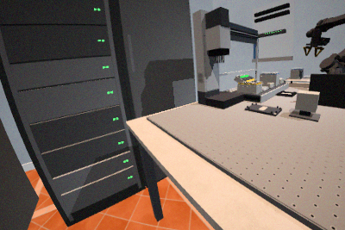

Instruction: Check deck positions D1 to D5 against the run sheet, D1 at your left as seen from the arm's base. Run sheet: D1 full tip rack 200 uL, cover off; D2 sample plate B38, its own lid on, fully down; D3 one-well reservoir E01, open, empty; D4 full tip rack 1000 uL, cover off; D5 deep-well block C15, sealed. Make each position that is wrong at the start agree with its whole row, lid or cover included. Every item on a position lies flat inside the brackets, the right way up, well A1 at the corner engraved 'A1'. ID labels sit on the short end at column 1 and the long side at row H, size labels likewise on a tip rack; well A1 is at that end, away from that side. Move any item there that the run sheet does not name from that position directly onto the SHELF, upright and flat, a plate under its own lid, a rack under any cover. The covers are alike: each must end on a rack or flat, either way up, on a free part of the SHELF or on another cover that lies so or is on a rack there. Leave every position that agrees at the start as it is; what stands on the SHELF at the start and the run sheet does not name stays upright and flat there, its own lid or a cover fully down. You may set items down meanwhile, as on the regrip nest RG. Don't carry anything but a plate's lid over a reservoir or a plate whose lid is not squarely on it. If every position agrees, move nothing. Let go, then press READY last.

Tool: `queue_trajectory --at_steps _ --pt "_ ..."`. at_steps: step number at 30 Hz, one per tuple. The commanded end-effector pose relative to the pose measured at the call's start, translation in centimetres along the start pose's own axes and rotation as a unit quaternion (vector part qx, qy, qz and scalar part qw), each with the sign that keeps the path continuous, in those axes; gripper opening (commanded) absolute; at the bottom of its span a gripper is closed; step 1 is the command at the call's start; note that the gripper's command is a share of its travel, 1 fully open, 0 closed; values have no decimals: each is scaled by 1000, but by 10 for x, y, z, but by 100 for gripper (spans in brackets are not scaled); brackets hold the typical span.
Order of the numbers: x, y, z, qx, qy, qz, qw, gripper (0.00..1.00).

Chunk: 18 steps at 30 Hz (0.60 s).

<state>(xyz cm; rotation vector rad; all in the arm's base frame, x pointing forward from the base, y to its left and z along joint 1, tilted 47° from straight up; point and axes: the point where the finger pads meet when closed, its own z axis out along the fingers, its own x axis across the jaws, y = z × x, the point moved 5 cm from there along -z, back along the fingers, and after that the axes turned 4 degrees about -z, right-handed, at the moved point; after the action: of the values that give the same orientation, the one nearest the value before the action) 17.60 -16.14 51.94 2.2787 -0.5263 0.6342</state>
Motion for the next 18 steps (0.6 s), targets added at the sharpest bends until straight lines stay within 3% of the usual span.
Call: queue_trajectory --at_steps 1,17,18 --pt "0 2 -3 -1 4 2 1000 100" --pt "0 2 -3 -1 4 2 1000 100" --pt "-7 -2 -10 0 9 -16 1000 100"
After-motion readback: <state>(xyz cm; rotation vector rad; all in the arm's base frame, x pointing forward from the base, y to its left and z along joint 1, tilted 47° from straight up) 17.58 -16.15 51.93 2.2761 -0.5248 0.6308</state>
